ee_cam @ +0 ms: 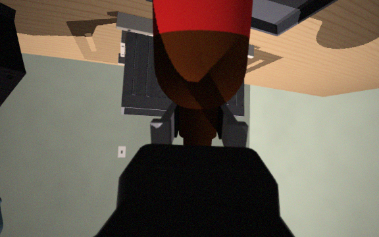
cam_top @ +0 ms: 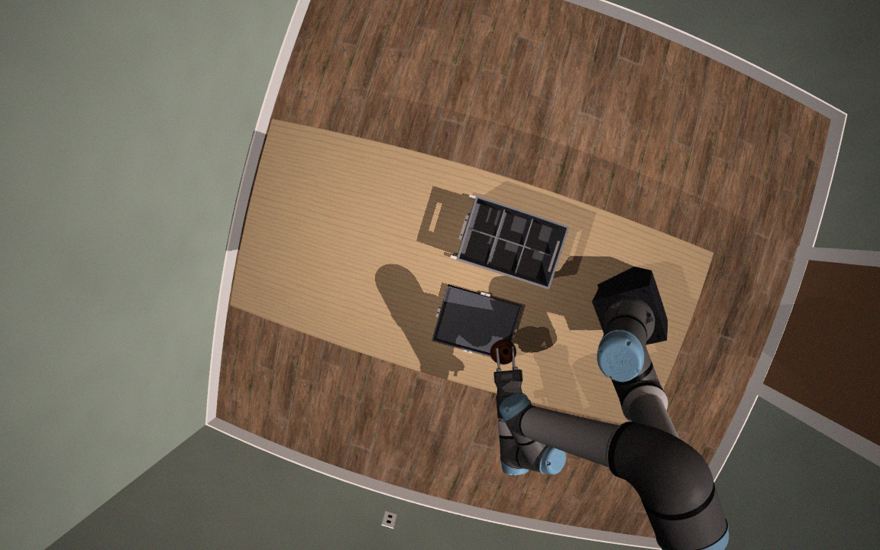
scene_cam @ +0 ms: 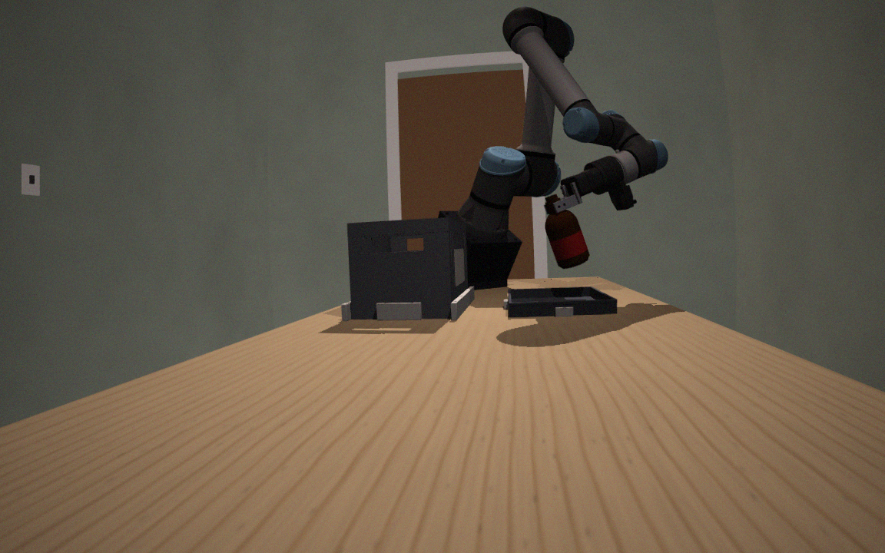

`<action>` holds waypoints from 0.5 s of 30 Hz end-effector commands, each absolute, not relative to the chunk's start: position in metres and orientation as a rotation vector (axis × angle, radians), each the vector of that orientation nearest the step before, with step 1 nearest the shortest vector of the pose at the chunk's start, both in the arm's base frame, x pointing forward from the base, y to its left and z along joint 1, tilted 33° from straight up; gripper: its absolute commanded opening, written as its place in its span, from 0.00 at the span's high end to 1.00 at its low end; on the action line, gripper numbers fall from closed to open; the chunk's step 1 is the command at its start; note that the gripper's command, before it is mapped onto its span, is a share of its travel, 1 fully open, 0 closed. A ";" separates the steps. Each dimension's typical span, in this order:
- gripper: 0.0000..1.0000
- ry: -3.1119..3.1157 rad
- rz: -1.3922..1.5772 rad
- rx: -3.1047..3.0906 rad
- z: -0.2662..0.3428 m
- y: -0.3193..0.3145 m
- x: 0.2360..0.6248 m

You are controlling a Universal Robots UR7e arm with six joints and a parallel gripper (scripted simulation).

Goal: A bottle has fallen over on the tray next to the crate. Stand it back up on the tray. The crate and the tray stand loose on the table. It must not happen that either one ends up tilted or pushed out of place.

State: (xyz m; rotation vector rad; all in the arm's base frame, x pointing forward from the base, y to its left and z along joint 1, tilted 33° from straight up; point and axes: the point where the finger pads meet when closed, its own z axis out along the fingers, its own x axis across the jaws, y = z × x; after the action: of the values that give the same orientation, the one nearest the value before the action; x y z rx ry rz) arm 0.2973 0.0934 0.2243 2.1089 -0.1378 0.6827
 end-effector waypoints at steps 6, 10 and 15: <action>1.00 -0.138 0.684 2.109 0.225 0.093 0.298; 1.00 -0.138 0.684 2.109 0.225 0.091 0.300; 1.00 -0.138 0.684 2.109 0.226 0.088 0.303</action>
State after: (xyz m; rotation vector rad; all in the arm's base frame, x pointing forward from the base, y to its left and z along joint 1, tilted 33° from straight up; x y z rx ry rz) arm 0.3006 0.0905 0.2251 2.1086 -0.1381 0.6825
